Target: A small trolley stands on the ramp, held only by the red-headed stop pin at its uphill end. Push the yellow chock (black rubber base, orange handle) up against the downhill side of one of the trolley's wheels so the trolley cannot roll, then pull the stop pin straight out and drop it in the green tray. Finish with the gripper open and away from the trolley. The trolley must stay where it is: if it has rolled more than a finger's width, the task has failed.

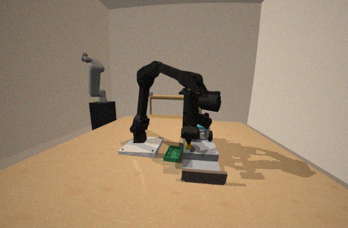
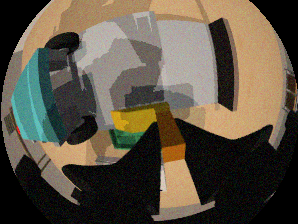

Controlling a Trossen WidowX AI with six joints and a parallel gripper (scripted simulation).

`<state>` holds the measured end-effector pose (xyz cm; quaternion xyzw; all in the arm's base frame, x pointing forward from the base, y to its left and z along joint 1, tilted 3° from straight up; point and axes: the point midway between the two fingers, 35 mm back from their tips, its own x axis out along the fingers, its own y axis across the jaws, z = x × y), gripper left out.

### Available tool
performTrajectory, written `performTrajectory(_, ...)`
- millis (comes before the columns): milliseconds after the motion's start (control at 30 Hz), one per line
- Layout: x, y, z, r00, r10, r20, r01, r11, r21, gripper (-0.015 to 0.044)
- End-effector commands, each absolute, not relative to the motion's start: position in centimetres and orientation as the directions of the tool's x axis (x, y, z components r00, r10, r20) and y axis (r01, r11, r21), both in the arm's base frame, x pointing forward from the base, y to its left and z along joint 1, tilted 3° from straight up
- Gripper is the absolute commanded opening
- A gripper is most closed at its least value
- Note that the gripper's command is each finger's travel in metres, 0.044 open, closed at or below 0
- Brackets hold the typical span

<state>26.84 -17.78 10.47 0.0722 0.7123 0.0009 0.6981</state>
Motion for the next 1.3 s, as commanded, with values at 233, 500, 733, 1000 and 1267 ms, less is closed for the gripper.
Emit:
performTrajectory(233, 26.8, -17.2, 9.3, -0.017, 0.112, -0.994, 0.108, 0.988, 0.11, 0.0)
performTrajectory(500, 26.9, -16.4, 9.5, -0.016, 0.113, -0.993, 0.108, 0.988, 0.11, 0.0)
performTrajectory(733, 27.0, -15.8, 9.5, -0.016, 0.113, -0.993, 0.108, 0.988, 0.111, 0.0)
performTrajectory(1000, 27.1, -15.1, 9.5, -0.016, 0.114, -0.993, 0.108, 0.988, 0.112, 0.0)
performTrajectory(1267, 27.2, -14.4, 9.5, -0.016, 0.115, -0.993, 0.108, 0.988, 0.112, 0.0)
